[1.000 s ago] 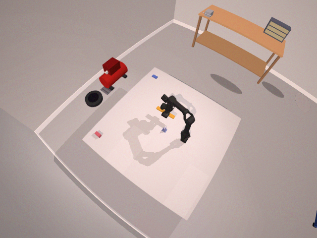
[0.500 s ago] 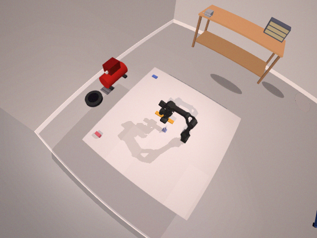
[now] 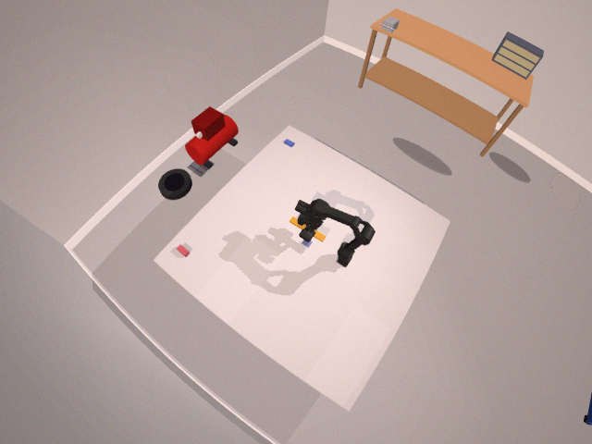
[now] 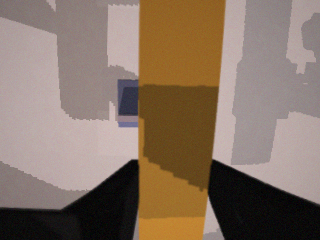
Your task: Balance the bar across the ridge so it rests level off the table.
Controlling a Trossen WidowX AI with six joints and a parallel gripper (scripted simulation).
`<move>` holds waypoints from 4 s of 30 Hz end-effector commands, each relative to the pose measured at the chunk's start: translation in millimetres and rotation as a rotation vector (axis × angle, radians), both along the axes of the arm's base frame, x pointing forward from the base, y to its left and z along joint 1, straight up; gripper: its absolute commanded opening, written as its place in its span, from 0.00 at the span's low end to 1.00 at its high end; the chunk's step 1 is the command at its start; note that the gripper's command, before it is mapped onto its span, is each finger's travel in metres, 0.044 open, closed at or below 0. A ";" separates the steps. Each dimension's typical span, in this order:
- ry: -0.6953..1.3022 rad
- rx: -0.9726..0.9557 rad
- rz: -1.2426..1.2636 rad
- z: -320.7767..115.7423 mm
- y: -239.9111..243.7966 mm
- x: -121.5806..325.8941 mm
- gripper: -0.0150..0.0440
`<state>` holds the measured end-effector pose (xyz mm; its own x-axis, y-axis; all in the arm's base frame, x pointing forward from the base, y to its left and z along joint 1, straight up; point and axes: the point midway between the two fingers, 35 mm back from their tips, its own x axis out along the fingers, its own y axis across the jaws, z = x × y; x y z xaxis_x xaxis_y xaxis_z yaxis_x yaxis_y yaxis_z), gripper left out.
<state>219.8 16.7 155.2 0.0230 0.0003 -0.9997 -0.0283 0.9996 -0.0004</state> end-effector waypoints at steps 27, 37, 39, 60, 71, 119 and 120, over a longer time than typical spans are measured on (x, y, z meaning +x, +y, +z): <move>0.000 0.004 -0.003 -34.2 19.0 -21.4 0.25; 0.000 0.004 -0.003 -48.2 18.7 -21.5 0.25; 0.000 0.004 -0.003 -48.1 18.7 -21.4 0.25; 0.000 0.004 -0.003 -48.0 18.7 -21.3 0.25; 0.000 0.004 -0.003 -49.0 18.7 -21.2 0.25; 0.000 0.004 -0.003 -53.0 18.7 -21.0 0.25; 0.000 0.004 -0.003 -53.0 18.7 -21.0 0.25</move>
<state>198.5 35.0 102.8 0.0227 0.0012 -0.9997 -0.0259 0.9997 0.0006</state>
